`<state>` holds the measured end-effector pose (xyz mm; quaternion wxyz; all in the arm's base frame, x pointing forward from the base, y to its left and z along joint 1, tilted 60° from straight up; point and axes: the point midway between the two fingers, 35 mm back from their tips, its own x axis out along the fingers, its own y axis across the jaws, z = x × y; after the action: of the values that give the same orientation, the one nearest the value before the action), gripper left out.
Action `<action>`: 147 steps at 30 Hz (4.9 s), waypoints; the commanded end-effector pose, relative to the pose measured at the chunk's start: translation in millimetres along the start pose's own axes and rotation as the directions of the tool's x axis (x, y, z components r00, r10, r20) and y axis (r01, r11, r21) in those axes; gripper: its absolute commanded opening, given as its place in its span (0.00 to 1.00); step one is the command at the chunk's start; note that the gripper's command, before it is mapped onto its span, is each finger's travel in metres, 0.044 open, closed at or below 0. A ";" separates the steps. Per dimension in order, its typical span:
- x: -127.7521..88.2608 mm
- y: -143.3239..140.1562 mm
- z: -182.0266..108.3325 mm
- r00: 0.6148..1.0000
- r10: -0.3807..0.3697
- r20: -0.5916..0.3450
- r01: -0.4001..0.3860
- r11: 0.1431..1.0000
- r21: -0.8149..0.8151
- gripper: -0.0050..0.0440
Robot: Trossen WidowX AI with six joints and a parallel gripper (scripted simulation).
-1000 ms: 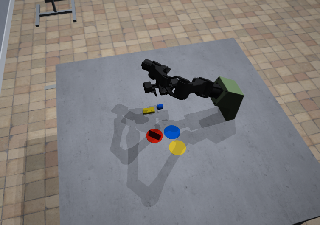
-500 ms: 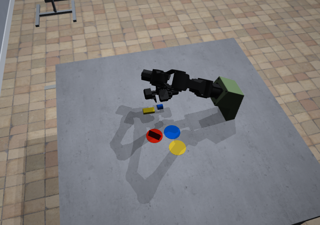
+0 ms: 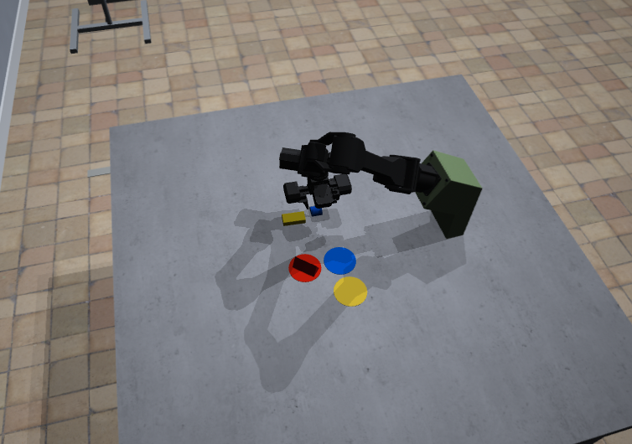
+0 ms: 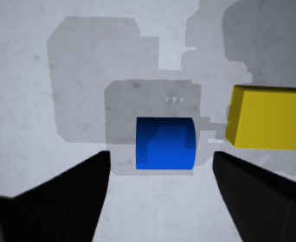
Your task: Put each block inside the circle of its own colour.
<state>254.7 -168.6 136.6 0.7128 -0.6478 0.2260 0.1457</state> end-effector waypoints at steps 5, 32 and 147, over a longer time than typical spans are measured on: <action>14.3 -3.2 -0.4 1.000 -0.010 -0.006 0.010 1.000 -0.002 0.64; 18.9 -6.3 -0.4 1.000 -0.020 -0.008 0.020 1.000 -0.011 0.33; -40.1 22.0 109.7 0.982 0.189 -0.006 -0.189 0.980 -0.062 0.28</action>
<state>222.4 -60.6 140.4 0.6766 -0.6373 0.2860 0.2329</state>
